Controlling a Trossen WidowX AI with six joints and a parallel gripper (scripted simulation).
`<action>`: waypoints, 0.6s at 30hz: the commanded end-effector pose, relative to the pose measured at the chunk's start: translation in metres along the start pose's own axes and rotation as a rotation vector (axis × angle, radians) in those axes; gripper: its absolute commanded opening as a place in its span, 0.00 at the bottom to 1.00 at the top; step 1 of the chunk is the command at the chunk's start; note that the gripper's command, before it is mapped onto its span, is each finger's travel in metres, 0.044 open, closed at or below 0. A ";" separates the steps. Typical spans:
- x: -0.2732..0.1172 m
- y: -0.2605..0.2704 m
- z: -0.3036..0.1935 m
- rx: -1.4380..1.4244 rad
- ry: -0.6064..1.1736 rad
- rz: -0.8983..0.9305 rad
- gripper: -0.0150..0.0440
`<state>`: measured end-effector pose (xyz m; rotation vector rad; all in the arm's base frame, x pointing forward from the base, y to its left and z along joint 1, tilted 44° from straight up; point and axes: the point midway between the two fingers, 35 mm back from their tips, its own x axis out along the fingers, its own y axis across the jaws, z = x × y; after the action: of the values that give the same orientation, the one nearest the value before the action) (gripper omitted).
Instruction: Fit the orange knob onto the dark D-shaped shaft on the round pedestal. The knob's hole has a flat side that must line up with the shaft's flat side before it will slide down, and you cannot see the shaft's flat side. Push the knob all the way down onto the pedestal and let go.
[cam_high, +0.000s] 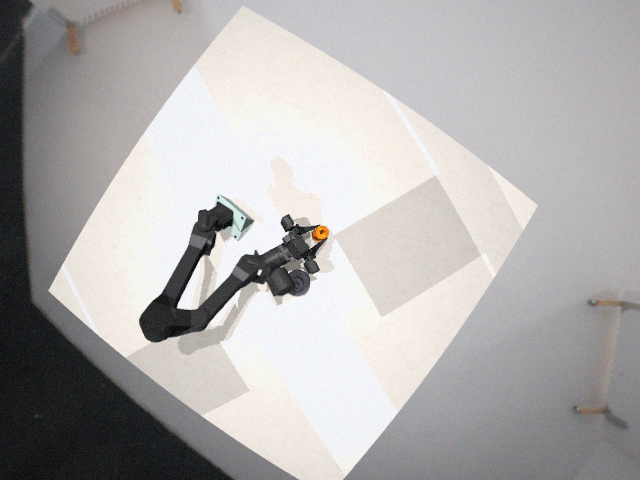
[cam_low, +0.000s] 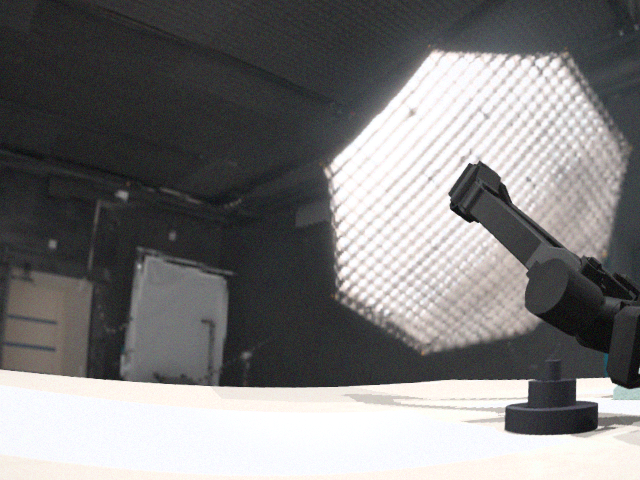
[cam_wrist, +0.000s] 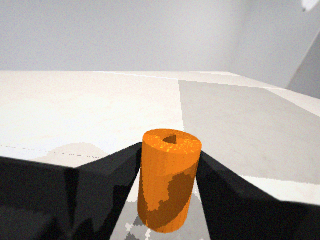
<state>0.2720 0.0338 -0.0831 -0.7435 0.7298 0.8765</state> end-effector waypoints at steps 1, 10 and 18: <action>-0.003 0.001 -0.003 -0.005 -0.048 -0.001 0.56; -0.002 0.000 -0.001 -0.004 -0.014 0.000 0.69; -0.002 0.000 -0.001 -0.004 -0.014 0.000 0.69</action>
<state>0.2701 0.0323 -0.0825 -0.7420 0.7207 0.8809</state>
